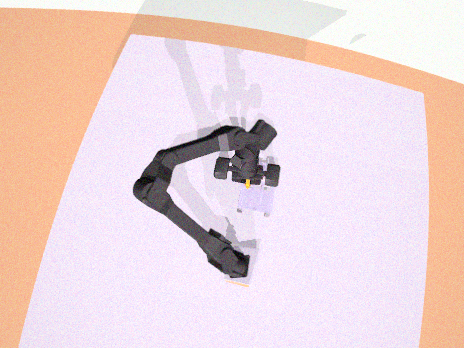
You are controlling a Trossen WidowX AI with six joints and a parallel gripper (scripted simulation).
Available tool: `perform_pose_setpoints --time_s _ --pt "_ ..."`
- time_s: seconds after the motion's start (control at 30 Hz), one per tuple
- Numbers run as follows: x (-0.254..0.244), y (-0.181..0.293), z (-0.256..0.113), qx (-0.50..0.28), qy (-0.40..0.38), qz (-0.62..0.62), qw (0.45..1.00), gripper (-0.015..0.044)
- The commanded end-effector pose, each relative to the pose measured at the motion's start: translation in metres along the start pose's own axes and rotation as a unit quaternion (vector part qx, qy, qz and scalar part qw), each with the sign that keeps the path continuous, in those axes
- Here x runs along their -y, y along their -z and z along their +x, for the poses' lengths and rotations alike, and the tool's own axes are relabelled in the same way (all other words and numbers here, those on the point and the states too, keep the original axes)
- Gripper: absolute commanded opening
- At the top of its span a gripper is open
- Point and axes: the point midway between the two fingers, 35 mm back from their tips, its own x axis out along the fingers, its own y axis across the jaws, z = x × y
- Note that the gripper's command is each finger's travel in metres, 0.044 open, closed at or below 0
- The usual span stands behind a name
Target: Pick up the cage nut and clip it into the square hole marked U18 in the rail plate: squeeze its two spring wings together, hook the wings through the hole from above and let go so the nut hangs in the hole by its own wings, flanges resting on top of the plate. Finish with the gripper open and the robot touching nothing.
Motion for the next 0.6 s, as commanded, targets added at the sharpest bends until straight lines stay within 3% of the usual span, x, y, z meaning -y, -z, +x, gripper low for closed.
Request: perform_pose_setpoints --time_s 0.0,0.57 --pt "0.0014 -0.0012 -0.001 0.002 -0.005 0.0 1.0 0.0037" --pt "-0.0003 -0.0014 -0.0005 0.002 0.009 0.0 1.0 0.0037"
